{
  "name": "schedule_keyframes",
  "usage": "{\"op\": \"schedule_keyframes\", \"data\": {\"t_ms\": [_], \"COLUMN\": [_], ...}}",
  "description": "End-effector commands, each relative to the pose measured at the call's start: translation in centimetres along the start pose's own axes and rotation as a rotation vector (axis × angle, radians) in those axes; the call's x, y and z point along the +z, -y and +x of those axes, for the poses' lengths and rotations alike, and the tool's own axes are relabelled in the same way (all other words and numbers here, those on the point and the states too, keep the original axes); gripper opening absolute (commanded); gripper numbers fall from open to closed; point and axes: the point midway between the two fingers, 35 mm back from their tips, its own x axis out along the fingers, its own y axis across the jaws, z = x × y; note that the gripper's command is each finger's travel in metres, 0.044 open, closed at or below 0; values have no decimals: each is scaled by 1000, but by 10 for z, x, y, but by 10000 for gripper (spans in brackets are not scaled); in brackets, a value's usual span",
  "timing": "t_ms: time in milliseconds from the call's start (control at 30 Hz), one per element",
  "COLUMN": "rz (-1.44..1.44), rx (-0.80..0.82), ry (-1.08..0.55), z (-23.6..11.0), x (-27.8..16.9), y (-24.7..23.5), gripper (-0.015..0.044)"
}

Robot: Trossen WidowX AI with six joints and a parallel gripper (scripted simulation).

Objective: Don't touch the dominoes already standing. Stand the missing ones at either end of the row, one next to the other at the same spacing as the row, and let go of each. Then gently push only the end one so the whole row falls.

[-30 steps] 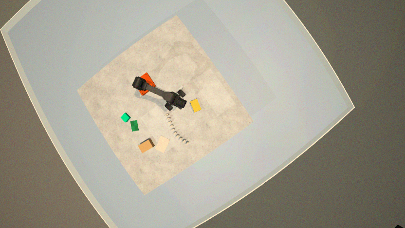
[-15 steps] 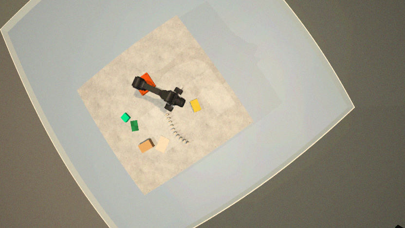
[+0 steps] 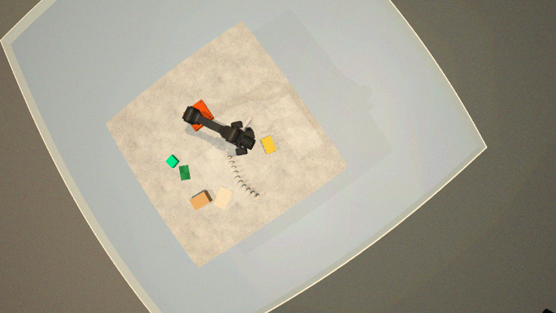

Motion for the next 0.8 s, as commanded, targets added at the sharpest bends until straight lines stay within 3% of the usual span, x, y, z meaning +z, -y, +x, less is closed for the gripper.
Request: {"op": "schedule_keyframes", "data": {"t_ms": [0, 333, 767], "rz": [-199, -191, -61], "rx": [7, 8, 34], "ry": [-7, 7, 279], "z": [2, 4, 33], "x": [1, 3, 28], "y": [4, 5, 26], "gripper": [30, 30, 30]}}
